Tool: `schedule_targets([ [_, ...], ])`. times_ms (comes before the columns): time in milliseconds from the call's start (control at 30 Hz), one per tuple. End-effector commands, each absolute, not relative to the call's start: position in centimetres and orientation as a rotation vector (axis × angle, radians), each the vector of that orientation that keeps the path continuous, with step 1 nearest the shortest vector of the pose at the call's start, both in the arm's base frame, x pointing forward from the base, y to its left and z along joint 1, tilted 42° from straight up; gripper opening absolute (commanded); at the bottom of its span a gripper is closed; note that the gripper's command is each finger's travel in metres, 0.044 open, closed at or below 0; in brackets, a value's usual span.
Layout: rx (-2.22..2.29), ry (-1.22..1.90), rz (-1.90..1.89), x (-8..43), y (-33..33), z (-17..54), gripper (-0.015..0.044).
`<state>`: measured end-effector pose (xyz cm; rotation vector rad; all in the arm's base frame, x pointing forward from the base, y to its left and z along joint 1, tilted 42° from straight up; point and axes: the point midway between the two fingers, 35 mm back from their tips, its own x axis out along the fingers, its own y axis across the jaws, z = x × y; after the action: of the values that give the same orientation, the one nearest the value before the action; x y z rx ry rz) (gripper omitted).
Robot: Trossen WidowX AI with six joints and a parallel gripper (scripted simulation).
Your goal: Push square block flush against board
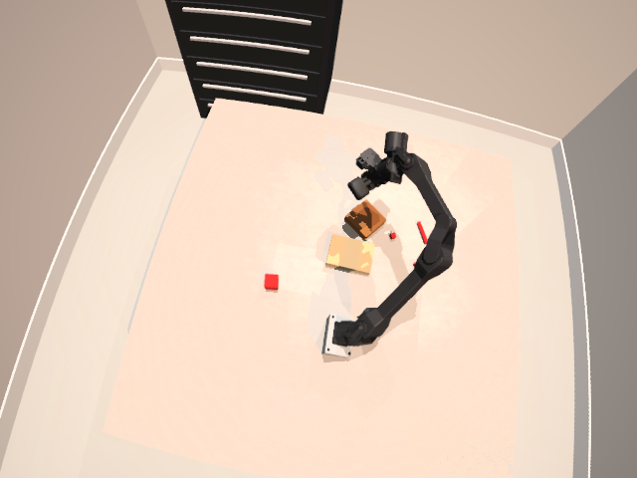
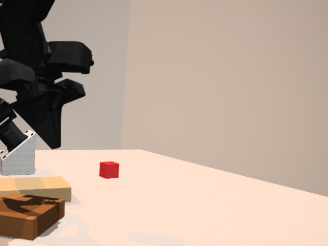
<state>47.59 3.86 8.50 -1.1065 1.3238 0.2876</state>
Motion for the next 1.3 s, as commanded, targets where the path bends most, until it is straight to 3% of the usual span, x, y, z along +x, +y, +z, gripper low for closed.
schedule_targets([
  [0, -1.122, 1.444, 0.247, 46.4, 3.9, 5.3, 0.0000],
  [400, -1.220, 1.681, 0.112, 43.1, 4.2, -0.4, 0.0000],
  [567, -1.222, 1.681, 0.110, 43.3, 0.7, -4.3, 0.0000],
  [1267, -1.222, 1.682, 0.110, 42.8, 0.0, -4.0, 0.0000],
])
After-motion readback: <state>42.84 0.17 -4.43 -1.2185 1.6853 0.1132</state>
